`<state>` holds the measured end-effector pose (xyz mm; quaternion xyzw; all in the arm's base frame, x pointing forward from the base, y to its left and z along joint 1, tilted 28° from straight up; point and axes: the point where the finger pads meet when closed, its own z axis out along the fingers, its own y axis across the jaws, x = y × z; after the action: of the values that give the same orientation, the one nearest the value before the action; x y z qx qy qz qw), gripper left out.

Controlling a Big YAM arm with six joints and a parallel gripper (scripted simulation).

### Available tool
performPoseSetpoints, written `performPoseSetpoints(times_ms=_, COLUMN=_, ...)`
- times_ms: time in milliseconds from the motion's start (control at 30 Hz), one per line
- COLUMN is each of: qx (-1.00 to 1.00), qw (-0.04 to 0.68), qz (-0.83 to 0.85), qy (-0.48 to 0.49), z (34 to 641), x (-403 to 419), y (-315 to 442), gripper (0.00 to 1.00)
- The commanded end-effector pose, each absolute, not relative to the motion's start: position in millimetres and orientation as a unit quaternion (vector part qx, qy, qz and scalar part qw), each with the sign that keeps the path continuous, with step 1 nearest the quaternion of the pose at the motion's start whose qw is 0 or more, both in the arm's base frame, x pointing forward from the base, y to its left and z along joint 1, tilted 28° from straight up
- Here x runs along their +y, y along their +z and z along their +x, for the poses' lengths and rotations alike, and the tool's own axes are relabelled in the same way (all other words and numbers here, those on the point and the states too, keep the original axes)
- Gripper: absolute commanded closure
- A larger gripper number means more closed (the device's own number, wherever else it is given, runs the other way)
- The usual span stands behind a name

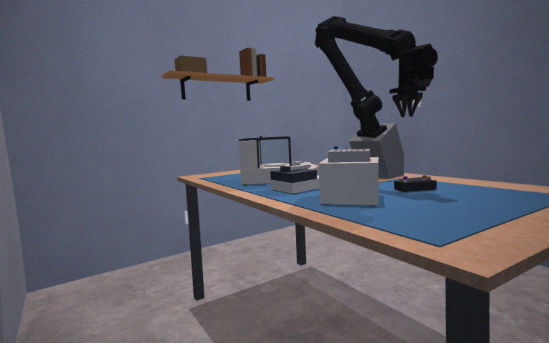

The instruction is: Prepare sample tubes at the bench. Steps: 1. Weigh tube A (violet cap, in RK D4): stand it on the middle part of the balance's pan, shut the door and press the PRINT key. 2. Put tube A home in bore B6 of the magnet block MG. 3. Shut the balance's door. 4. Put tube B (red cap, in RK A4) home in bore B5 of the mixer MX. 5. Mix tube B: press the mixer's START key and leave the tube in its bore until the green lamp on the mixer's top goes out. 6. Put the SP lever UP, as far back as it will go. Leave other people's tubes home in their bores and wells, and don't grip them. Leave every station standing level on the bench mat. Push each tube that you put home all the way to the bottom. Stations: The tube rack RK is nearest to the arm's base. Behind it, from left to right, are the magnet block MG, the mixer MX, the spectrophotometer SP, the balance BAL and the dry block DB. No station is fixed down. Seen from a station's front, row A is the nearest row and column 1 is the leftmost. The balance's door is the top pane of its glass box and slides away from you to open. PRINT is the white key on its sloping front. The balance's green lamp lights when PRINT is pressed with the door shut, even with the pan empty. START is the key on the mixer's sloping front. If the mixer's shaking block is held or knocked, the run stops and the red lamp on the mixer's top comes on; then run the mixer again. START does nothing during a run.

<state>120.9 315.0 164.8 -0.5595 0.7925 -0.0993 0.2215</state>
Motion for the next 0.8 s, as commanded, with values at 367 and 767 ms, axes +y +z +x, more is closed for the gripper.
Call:
performPoseSetpoints(times_ms=367, qx=0.796, qw=0.232, qz=-0.552, qy=-0.088, z=120.0, x=325.4, y=180.7, gripper=0.7)
performPoseSetpoints(times_ms=767, qx=0.796, qw=0.232, qz=-0.552, qy=-0.088, z=120.0, x=325.4, y=180.7, gripper=0.7)
